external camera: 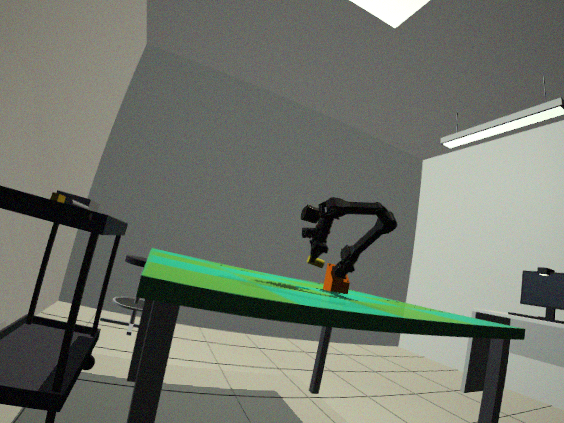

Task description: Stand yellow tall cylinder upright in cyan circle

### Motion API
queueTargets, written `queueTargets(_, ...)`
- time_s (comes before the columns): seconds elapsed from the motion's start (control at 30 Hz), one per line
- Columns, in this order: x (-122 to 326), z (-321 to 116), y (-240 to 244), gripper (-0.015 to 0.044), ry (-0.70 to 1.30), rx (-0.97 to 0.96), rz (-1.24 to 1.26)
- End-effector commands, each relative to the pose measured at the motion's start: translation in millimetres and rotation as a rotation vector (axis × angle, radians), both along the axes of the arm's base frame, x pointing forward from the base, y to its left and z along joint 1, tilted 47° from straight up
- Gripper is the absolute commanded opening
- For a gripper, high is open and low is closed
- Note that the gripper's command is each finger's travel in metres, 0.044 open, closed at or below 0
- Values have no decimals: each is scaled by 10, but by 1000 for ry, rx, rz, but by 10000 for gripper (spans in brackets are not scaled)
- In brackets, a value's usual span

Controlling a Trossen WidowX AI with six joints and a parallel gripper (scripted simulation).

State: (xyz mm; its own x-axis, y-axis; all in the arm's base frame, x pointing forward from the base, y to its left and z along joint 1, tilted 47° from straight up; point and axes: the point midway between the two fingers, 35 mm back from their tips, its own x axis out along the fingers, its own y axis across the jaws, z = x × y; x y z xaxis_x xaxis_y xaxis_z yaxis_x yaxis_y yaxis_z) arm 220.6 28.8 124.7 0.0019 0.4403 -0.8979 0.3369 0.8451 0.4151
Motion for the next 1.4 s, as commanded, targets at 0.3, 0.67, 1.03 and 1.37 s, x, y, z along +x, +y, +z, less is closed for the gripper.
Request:
queueTargets(0.3,-27,-45,4,105,-27,-78,-4)
queueTargets(0.67,-44,-79,6,105,-54,-141,-11)
queueTargets(1.03,-55,-107,5,105,-86,-200,-23)
queueTargets(1.37,-59,-126,4,105,-120,-250,-37)
